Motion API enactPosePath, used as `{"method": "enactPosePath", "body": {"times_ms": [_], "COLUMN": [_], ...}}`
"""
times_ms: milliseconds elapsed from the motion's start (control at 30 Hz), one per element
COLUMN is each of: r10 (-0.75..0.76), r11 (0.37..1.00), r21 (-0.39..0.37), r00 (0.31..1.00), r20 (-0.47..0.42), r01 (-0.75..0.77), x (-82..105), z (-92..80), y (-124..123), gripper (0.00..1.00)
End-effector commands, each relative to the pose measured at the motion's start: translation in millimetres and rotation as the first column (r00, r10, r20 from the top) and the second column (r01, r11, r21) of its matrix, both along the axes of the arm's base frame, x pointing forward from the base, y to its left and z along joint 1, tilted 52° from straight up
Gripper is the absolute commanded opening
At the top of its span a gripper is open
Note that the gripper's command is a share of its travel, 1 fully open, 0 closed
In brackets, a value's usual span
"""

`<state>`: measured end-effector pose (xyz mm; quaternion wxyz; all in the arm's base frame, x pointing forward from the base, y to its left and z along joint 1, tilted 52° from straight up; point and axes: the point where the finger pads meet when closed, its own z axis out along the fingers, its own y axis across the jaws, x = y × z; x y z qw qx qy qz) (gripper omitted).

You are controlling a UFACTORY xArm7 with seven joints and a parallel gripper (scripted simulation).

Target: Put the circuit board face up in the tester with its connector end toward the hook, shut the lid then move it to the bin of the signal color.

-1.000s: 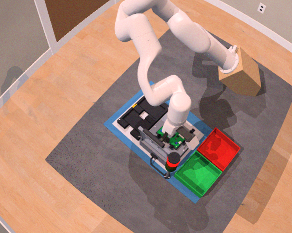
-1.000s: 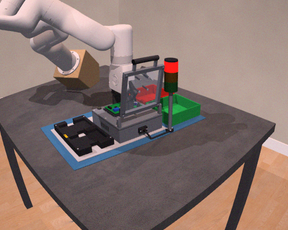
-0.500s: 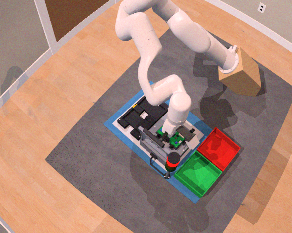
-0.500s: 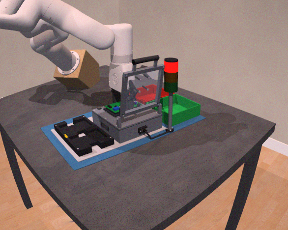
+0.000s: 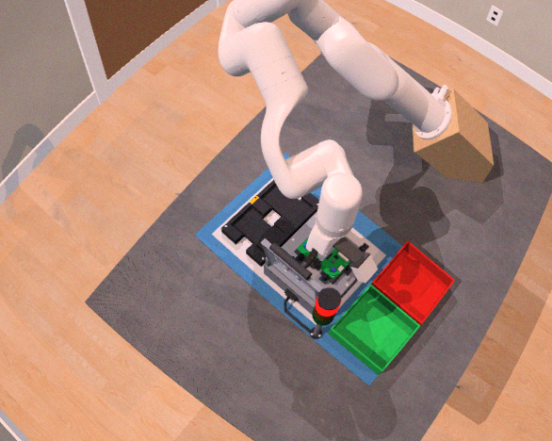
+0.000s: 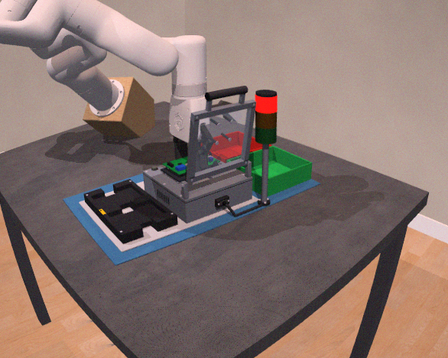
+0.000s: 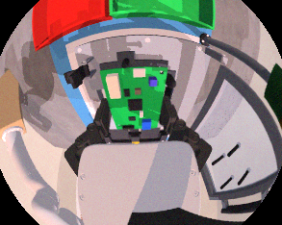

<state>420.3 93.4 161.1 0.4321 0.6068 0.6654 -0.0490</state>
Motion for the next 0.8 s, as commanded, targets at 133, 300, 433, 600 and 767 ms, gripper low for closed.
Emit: {"method": "enactPosePath", "body": {"times_ms": [133, 300, 433, 600, 767], "r10": [0.004, 0.004, 0.004, 0.004, 0.004], "r11": [1.000, 1.000, 1.000, 1.000, 1.000], "r21": [0.001, 0.001, 0.001, 0.001, 0.001], "r00": [1.000, 1.000, 1.000, 1.000, 1.000], "r20": [0.002, 0.002, 0.002, 0.002, 0.002], "r01": [-0.004, -0.004, -0.004, -0.004, -0.004], "x": [-0.8, -1.4, -1.6, -2.5, -2.8], "z": [2.1, 2.9, 3.2, 4.2, 4.6], "y": [3.1, 3.8, 4.0, 5.1, 5.4], "gripper": [0.79, 0.79, 0.79, 0.79, 0.79]}}
